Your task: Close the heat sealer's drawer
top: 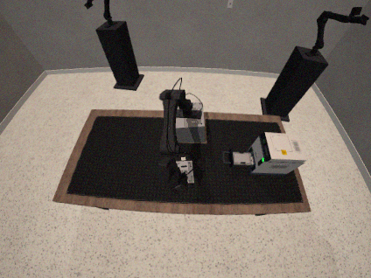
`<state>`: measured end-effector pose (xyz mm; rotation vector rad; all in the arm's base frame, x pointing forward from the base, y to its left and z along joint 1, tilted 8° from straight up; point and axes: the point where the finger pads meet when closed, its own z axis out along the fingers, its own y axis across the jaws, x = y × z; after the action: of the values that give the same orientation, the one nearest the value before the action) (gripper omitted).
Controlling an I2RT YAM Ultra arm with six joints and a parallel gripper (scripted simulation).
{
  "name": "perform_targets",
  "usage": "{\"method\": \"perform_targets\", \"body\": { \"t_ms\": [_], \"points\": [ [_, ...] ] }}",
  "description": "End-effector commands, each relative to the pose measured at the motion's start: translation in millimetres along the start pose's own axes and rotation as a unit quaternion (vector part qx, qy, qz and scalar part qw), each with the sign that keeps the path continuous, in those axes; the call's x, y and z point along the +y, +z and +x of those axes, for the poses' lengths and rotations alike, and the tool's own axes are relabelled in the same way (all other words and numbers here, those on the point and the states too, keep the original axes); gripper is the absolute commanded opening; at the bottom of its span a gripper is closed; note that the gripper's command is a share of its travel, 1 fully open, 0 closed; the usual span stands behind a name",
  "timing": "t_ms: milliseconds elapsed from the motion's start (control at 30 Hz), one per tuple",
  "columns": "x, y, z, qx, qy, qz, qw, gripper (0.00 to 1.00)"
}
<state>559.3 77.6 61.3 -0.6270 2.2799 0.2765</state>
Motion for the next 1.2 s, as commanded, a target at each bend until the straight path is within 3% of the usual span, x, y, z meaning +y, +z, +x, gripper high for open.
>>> {"method": "perform_targets", "body": {
  "t_ms": [0,33,133,167,200,400,433,467,500,600,667,700,800,833,967,1033,1067,1167],
  "points": [
    [12,-17.2,-32,-0.021,-0.008,0.005,1.0,0.45],
    [21,-11.7,-13,-0.002,-0.001,-0.001,1.0,0.45],
    [29,-11.0,-19,-0.014,-0.005,0.003,1.0,0.45],
    [30,-16.0,-31,-0.006,-0.008,-0.003,1.0,0.45],
    [36,-16.0,-31,0.007,-0.009,-0.015,1.0,0.45],
    [51,-15.9,-29,0.012,-0.008,-0.014,1.0,0.45],
    [58,-11.2,-11,0.029,-0.002,-0.019,0.999,0.45],
    [59,-16.1,-28,0.027,-0.009,-0.021,0.999,0.45],
    [63,-7.9,-18,0.053,-0.014,-0.033,0.998,0.45],
    [75,-17.1,-25,0.046,-0.011,-0.031,0.998,0.45],
    [86,-13.5,-5,0.065,-0.005,-0.036,0.997,0.45],
    [90,-13.8,-5,0.065,-0.005,-0.036,0.997,0.45],
    [100,-13.8,-9,0.053,-0.008,-0.033,0.998,0.45],
    [102,-19.1,-21,0.061,-0.012,-0.037,0.997,0.45],
    [110,-20.3,-19,0.08,-0.015,-0.045,0.996,0.45],
    [118,-21.5,-17,0.08,-0.015,-0.045,0.996,0.45],
    [125,-18.8,3,0.1,-0.01,-0.05,0.994,0.45],
    [134,-19.4,-1,0.087,-0.013,-0.047,0.995,0.45]
  ]
}}
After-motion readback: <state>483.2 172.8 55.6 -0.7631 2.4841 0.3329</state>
